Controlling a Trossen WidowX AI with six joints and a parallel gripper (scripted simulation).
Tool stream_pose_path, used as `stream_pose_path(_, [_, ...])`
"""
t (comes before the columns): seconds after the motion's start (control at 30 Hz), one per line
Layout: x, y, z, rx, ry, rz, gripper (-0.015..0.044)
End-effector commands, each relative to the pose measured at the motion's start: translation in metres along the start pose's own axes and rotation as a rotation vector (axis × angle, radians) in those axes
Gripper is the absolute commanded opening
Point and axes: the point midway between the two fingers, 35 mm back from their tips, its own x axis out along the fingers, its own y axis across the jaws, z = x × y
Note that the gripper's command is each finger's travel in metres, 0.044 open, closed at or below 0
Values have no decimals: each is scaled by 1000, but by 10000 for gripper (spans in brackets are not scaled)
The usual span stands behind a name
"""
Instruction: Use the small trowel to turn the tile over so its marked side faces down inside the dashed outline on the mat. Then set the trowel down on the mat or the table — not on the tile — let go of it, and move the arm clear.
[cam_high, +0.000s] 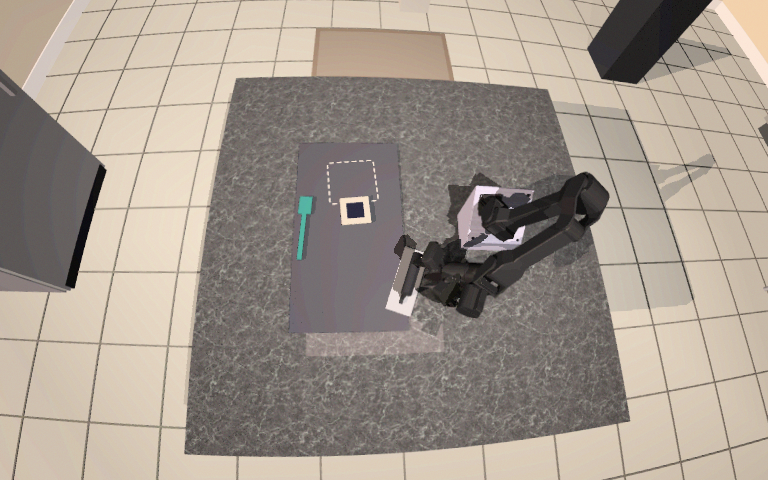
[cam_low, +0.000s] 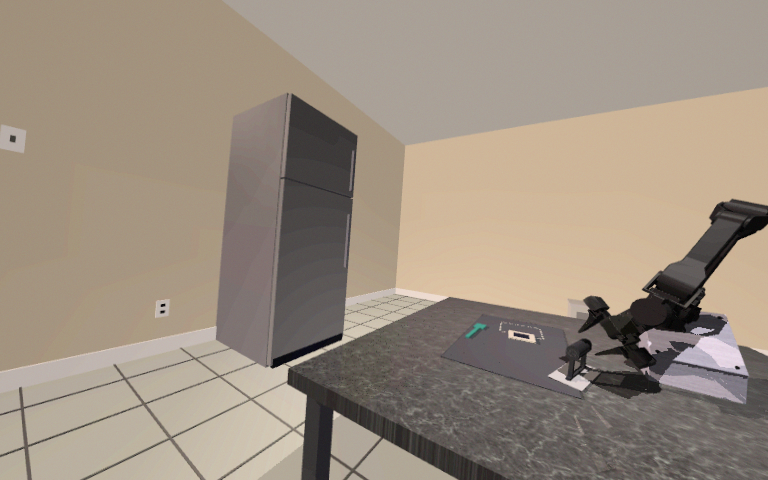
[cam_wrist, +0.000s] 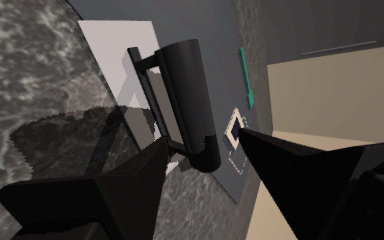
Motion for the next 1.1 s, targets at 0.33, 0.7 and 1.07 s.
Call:
stream_pose_path(0.33, [0, 2, -9, -177, -42, -53, 300])
stream_pose_path(0.7, [17, 4, -6, -177, -40, -53, 300])
stream_pose_path(1.07, [35, 4, -5, -177, -40, -54, 300])
